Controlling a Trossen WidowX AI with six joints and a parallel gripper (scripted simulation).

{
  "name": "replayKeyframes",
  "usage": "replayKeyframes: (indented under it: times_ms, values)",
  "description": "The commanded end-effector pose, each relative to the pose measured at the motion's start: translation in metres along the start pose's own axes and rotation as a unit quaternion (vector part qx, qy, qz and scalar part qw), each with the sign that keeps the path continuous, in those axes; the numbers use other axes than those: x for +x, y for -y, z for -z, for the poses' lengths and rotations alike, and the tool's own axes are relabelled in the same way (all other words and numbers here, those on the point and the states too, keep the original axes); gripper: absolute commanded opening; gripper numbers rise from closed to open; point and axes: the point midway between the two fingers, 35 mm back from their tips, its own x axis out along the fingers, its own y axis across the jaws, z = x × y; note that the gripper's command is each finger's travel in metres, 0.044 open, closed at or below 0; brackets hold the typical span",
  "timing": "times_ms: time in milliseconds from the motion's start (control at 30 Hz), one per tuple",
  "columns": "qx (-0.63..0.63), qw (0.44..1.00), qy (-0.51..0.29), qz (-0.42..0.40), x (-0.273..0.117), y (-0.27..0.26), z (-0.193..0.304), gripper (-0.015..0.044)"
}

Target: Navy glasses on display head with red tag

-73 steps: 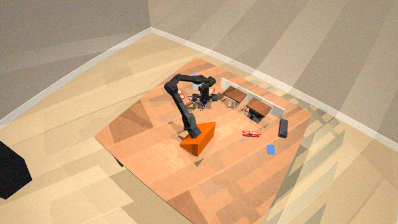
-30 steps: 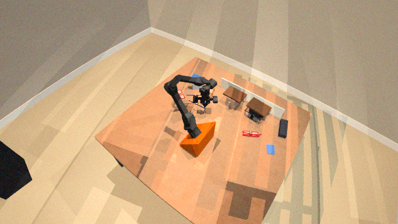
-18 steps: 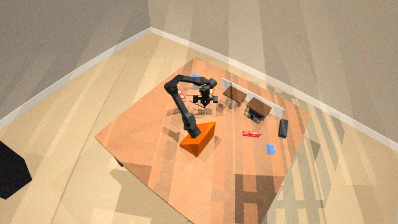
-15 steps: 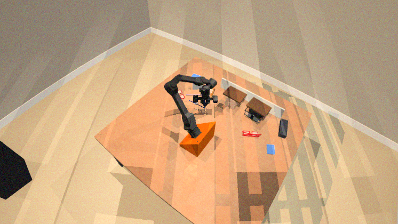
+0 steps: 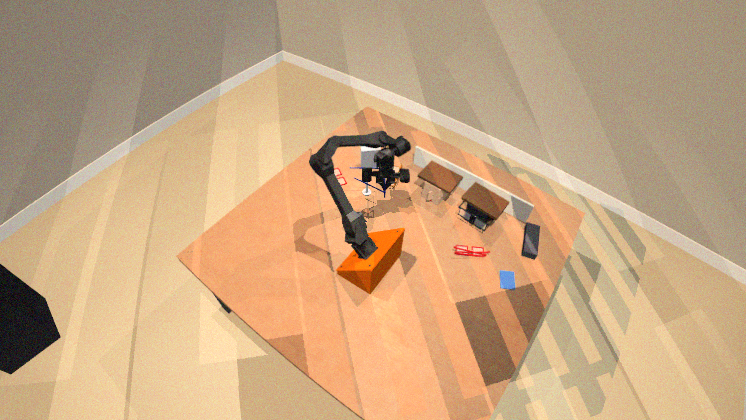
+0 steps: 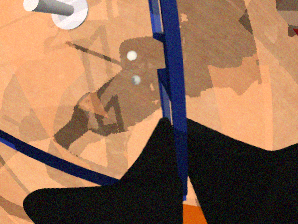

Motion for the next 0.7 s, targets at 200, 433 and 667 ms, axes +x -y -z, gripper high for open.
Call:
replayKeyframes:
  times_ms: [200, 433, 667]
  values:
    - [0.034, 0.999, -0.003, 0.001, -0.009, -0.005, -0.002, 0.0]
    - [0.134, 0.991, -0.003, 0.002, -0.008, -0.015, -0.008, 0.0]
    - [0.234, 0.972, -0.003, 0.003, -0.008, -0.026, -0.012, 0.0]
